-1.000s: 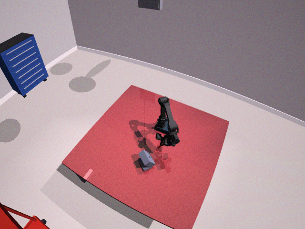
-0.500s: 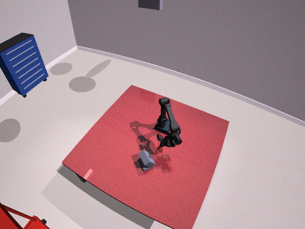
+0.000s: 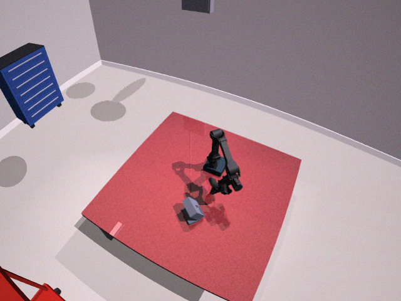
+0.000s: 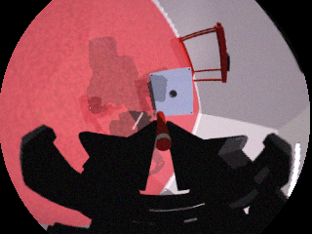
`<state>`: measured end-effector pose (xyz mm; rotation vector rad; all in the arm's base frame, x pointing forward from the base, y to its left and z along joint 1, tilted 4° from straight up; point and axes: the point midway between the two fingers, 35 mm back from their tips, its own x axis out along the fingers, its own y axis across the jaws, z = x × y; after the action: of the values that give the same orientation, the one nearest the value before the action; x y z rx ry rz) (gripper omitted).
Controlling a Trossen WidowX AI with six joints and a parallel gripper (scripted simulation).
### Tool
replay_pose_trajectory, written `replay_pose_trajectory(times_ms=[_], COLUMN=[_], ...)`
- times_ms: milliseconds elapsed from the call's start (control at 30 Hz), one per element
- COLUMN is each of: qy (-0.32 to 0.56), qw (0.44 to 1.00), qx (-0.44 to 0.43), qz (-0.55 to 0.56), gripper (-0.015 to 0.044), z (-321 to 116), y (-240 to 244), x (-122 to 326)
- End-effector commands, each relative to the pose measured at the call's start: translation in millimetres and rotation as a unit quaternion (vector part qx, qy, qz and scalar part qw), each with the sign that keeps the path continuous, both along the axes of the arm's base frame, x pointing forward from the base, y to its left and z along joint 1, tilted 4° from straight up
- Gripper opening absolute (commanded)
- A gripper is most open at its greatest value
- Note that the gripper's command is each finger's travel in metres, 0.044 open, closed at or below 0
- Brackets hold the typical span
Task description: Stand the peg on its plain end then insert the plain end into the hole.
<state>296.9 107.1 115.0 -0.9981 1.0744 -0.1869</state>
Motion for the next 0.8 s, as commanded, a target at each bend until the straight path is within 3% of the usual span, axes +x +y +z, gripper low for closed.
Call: replay_pose_trajectory(times_ms=[0, 767], qy=[-0.004, -0.014], qw=[1.000, 0.996], qx=[-0.023, -0.066], qz=[0.018, 0.053], gripper=[0.0000, 0.0000], z=[2.5, -2.7], y=[3.3, -2.2], x=[3.4, 24.6])
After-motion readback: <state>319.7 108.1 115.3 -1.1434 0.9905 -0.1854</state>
